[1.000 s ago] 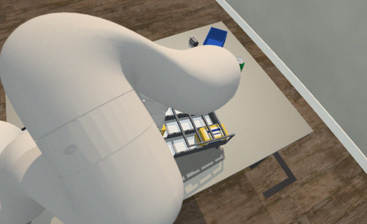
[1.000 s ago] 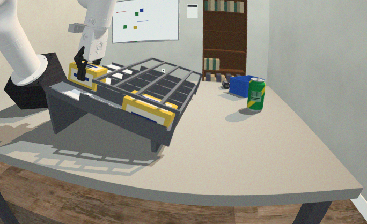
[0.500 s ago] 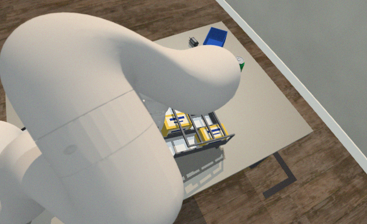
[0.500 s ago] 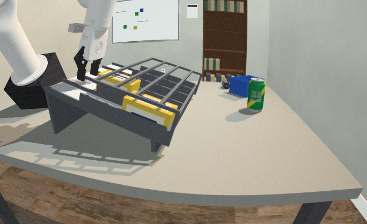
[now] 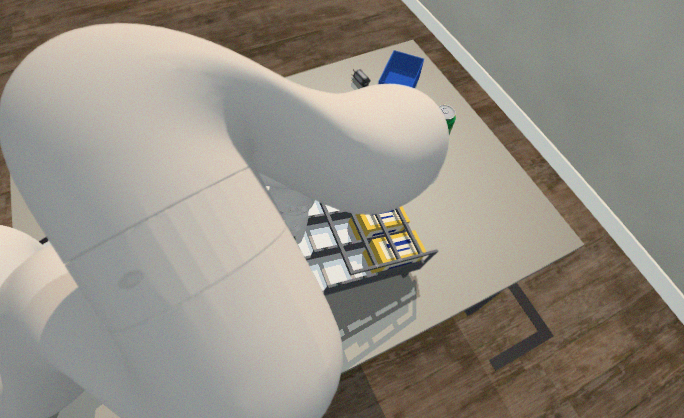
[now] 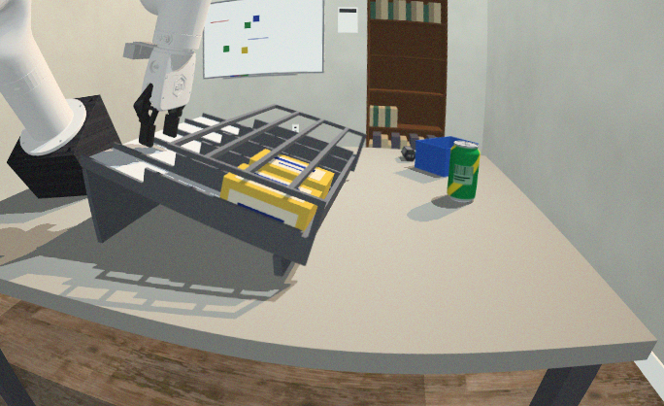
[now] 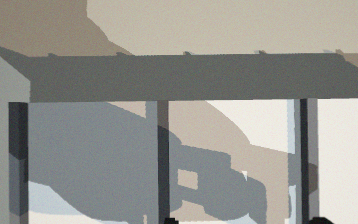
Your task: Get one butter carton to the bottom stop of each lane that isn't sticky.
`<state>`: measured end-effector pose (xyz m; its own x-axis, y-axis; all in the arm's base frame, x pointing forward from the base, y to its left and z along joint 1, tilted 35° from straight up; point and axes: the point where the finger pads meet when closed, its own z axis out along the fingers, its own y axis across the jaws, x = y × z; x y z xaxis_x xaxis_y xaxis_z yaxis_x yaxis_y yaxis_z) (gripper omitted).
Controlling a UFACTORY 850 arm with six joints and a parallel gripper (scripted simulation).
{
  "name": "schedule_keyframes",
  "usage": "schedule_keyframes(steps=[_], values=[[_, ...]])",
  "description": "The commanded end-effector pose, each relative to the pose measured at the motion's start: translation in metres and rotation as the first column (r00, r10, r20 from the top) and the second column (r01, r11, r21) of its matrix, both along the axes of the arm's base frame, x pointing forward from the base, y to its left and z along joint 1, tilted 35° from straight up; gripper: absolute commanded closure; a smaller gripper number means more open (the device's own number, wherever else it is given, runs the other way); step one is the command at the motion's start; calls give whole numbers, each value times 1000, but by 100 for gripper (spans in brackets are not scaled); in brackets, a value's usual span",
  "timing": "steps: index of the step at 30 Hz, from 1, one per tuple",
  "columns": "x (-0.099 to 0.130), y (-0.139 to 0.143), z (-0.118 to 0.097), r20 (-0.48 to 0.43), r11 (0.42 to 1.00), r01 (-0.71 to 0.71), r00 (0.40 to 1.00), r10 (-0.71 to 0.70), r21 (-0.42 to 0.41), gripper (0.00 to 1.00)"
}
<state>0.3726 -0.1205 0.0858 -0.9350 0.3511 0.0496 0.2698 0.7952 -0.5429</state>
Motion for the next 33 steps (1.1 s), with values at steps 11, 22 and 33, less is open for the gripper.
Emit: schedule_keyframes(steps=[11, 22, 33], values=[[1, 0, 0, 1, 1000, 0, 1000, 0, 0, 22], [1, 0, 0, 1, 1000, 0, 1000, 0, 0, 20], [1, 0, 0, 1, 1000, 0, 1000, 0, 0, 20]])
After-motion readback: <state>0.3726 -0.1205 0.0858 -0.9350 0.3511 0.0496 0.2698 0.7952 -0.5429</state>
